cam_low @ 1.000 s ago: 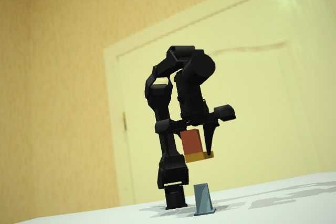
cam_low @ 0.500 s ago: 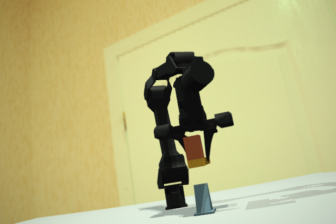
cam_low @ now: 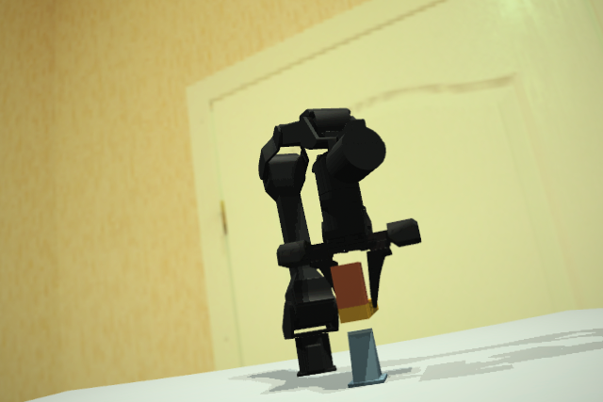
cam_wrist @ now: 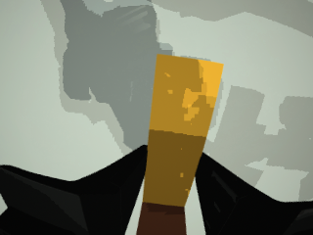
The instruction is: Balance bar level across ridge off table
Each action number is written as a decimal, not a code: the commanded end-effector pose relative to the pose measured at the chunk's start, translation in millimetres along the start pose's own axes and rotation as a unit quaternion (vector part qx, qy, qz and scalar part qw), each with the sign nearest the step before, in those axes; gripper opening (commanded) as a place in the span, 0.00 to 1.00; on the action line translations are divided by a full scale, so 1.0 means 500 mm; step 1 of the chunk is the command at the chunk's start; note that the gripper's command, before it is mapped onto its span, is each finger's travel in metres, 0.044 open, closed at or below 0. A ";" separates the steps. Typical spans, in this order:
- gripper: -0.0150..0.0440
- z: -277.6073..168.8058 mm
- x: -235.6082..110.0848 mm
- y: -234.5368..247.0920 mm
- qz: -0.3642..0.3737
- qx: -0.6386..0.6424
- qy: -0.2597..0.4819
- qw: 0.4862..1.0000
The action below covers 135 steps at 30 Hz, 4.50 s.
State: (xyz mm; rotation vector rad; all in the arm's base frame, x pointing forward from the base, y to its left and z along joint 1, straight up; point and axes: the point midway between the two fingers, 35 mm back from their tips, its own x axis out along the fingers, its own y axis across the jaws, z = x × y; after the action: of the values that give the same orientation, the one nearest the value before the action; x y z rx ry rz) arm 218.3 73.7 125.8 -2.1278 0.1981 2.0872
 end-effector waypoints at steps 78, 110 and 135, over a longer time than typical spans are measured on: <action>0.25 -0.001 0.027 0.005 0.003 -0.003 0.001 1.000; 0.25 0.000 0.032 0.005 0.003 -0.003 0.001 1.000; 0.25 0.001 0.037 0.006 0.003 -0.003 0.001 1.000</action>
State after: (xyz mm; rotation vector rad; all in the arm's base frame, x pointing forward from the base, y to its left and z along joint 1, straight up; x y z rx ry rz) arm 218.4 71.9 109.4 -2.1343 0.1993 2.0849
